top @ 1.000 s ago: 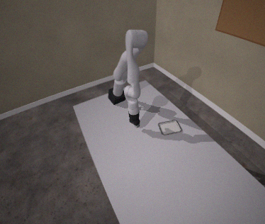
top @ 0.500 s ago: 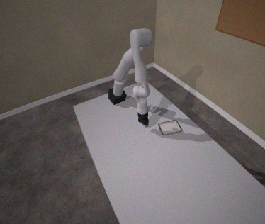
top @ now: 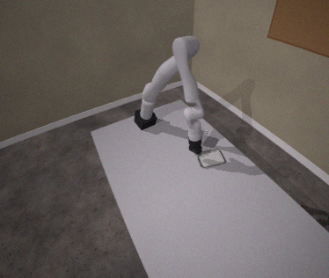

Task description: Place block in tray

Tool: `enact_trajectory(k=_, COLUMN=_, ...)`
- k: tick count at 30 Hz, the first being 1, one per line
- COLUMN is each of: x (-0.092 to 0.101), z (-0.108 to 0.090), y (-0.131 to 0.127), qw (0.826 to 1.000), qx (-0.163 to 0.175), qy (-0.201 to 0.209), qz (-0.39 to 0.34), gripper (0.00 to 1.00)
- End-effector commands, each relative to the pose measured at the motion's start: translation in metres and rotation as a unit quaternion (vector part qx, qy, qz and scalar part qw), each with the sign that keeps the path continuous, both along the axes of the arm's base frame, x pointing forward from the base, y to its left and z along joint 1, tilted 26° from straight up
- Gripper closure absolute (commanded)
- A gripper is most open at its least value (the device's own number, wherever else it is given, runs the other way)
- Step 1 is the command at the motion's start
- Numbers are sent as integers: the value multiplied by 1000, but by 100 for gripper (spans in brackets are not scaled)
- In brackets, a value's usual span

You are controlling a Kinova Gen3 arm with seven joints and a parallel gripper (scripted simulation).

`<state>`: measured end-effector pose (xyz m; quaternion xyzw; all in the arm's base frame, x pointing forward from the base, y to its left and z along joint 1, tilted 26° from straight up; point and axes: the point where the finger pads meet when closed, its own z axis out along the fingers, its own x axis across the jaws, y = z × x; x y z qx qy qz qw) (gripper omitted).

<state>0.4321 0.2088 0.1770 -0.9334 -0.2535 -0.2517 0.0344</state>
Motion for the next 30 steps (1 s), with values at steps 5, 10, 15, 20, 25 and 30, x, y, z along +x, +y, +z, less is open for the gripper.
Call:
enact_trajectory(k=5, x=18, z=14, y=62, qw=999, qx=-42, qy=19, qz=-22, gripper=100)
enact_trajectory(k=10, x=22, z=18, y=77, qw=999, qx=-42, qy=18, qz=-22, gripper=100)
enact_trajectory(k=15, x=23, z=20, y=84, qw=999, qx=-42, qy=18, qz=-22, gripper=100)
enact_trajectory(k=20, x=24, z=20, y=87, qw=999, qx=-42, qy=18, qz=-22, gripper=100)
enact_trajectory(k=25, x=24, z=20, y=87, qw=999, qx=-42, qy=18, qz=-22, gripper=100)
enact_trajectory(k=30, x=24, z=20, y=87, qw=999, qx=-42, qy=18, qz=-22, gripper=100)
